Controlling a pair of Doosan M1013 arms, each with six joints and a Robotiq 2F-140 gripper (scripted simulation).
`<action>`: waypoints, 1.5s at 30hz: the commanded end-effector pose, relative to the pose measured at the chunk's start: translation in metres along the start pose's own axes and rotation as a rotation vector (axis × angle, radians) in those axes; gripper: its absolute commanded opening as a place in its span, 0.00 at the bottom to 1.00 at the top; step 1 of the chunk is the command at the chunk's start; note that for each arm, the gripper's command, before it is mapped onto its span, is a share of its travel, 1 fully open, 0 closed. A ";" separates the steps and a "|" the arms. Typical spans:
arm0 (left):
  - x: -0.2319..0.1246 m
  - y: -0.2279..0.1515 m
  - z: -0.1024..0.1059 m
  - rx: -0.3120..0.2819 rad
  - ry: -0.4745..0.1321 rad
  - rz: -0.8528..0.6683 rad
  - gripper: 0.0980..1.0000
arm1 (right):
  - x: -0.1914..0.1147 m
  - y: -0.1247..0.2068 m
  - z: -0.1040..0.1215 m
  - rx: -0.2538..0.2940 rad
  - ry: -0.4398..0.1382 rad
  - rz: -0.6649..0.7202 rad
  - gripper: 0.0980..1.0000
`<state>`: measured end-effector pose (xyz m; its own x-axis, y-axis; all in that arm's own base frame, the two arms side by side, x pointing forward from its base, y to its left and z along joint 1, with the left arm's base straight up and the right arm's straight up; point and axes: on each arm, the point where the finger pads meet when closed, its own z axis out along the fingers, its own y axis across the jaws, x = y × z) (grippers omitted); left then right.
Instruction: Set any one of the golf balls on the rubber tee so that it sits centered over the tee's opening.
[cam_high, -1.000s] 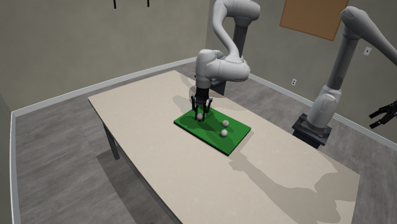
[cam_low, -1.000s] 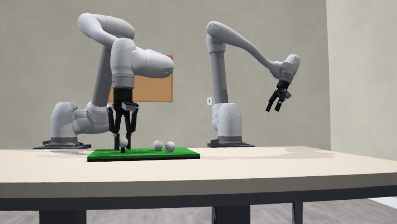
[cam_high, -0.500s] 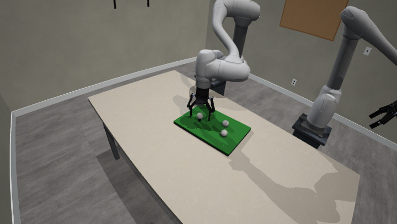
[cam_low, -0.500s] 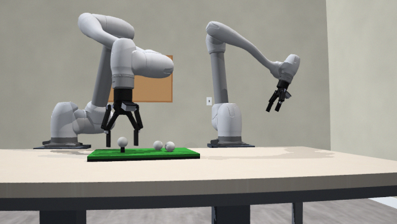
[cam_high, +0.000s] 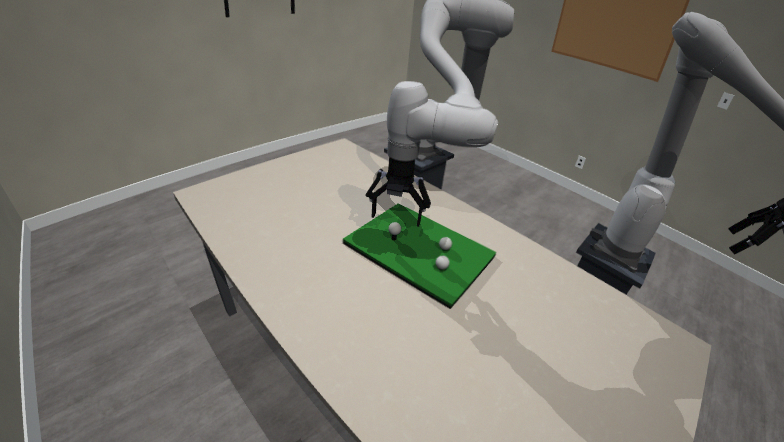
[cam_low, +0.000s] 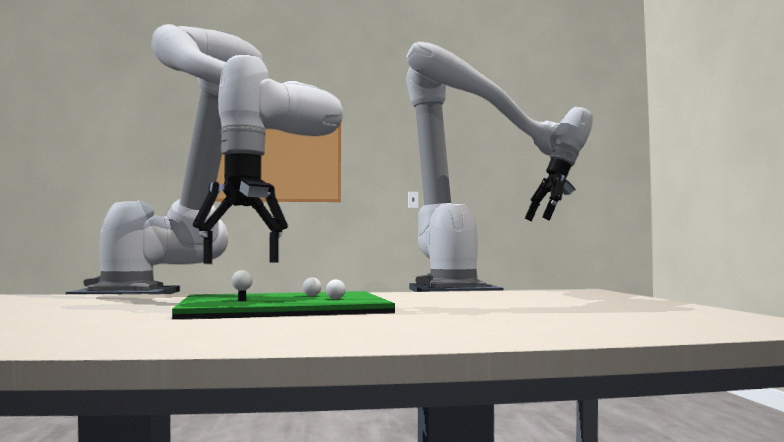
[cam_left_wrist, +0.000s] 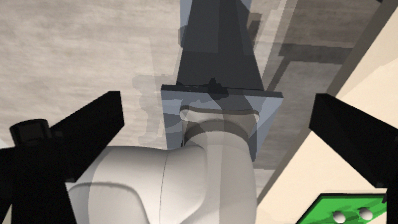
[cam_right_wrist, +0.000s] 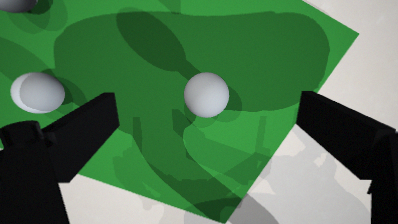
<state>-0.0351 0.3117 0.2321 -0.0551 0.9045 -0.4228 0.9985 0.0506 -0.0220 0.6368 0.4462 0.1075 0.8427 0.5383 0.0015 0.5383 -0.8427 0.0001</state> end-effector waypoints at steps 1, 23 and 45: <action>0.000 0.000 -0.001 0.000 0.001 0.000 1.00 | 0.000 0.000 -0.036 0.000 0.000 0.000 1.00; 0.000 0.000 -0.001 0.000 0.001 0.000 1.00 | -0.001 0.000 -0.057 0.000 0.000 0.000 1.00; 0.000 0.000 -0.001 0.000 0.001 0.000 1.00 | -0.001 0.000 -0.057 0.000 0.000 0.000 1.00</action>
